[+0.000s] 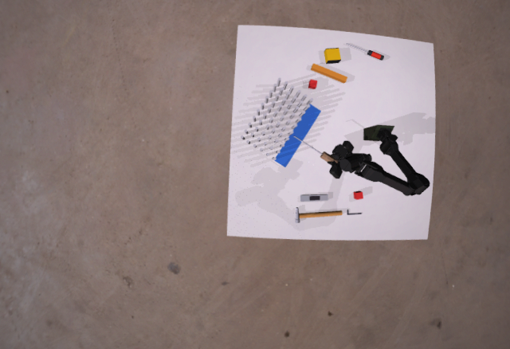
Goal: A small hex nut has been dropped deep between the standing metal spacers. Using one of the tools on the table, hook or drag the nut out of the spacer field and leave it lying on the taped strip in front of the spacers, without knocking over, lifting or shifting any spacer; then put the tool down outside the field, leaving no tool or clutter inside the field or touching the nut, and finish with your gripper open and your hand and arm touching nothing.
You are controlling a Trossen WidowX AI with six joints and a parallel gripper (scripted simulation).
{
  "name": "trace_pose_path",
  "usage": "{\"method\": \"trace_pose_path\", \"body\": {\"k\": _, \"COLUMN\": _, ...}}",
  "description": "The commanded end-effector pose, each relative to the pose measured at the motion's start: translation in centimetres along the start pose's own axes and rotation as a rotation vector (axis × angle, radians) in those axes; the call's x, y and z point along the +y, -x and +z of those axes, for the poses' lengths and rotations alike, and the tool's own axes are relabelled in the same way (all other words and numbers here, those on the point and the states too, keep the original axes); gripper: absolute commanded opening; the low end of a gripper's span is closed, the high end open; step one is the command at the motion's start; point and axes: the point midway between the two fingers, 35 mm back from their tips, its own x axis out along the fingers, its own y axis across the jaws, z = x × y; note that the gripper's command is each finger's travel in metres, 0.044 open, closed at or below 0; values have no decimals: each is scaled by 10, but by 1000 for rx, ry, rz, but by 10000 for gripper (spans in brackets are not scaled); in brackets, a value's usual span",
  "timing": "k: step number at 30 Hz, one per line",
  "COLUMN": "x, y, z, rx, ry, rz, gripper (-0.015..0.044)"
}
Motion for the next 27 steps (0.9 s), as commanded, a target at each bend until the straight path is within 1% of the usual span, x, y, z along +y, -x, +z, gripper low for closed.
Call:
{"method": "trace_pose_path", "body": {"k": 1, "x": -7, "y": -20, "z": -3, "rx": 1, "ry": -4, "rz": -16, "gripper": 0}}
{"method": "trace_pose_path", "body": {"k": 18, "x": -31, "y": -105, "z": -43, "rx": -3, "ry": -7, "rz": -9, "gripper": 0}}
{"method": "trace_pose_path", "body": {"k": 23, "x": -40, "y": -123, "z": -61, "rx": -2, "ry": -15, "rz": 6, "gripper": 0}}
{"method": "trace_pose_path", "body": {"k": 27, "x": -41, "y": -124, "z": -63, "rx": -2, "ry": -16, "rz": 9, "gripper": 0}}
